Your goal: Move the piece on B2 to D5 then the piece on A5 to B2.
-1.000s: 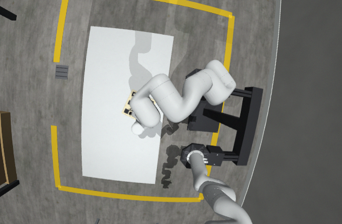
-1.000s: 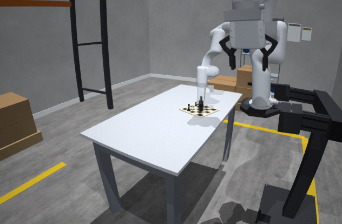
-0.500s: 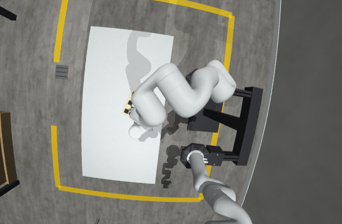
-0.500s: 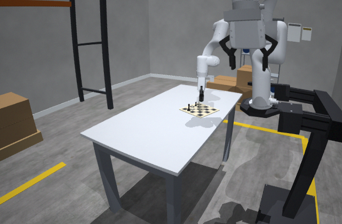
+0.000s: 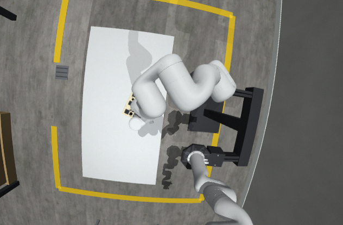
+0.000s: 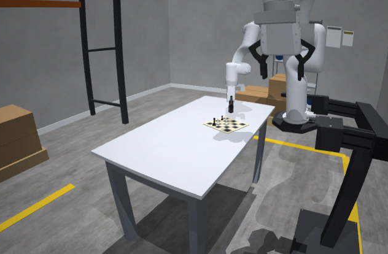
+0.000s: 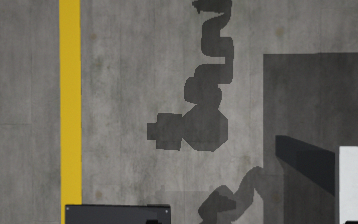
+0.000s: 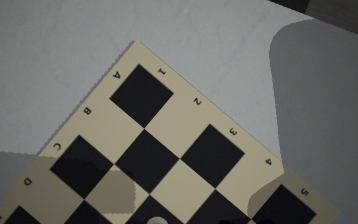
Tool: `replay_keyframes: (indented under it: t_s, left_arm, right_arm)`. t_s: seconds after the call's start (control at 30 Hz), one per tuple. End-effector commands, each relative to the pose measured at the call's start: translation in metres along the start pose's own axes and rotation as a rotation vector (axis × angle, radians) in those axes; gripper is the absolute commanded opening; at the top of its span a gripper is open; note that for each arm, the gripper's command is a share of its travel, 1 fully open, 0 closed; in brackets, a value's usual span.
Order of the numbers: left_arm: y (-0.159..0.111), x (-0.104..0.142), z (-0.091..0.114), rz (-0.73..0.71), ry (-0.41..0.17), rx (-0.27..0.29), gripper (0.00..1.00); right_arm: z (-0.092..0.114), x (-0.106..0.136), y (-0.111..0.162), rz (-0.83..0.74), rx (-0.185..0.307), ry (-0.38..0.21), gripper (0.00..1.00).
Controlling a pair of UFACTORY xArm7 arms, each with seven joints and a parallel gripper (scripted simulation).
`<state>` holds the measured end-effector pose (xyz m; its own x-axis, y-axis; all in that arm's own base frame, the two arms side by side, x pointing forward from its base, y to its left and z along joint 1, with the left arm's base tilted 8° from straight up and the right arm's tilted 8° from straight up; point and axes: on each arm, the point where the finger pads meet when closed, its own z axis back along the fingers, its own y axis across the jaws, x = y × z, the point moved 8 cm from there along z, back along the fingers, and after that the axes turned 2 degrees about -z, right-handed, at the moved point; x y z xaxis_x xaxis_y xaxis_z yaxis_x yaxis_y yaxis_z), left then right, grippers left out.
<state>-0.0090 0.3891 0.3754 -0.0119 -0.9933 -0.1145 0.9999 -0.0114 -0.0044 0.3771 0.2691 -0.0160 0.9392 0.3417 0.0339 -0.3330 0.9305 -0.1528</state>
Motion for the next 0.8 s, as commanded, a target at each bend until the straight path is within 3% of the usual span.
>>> replay_keyframes:
  t_s: [0.0, 0.1, 0.77]
  left_arm:
    - [0.0, -0.001, 0.002, 0.0, 0.005, 0.0, 1.0]
    - [0.0, -0.001, 0.002, 0.0, 0.005, 0.0, 1.0]
    - [0.0, -0.001, 0.002, 0.0, 0.005, 0.0, 1.0]
  right_arm:
    - [0.003, -0.014, -0.039, 0.047, 0.009, -0.009, 0.0]
    - [0.003, -0.026, -0.06, 0.072, 0.012, -0.008, 0.0]
    - [-0.002, -0.026, -0.06, 0.072, 0.012, -0.008, 0.0]
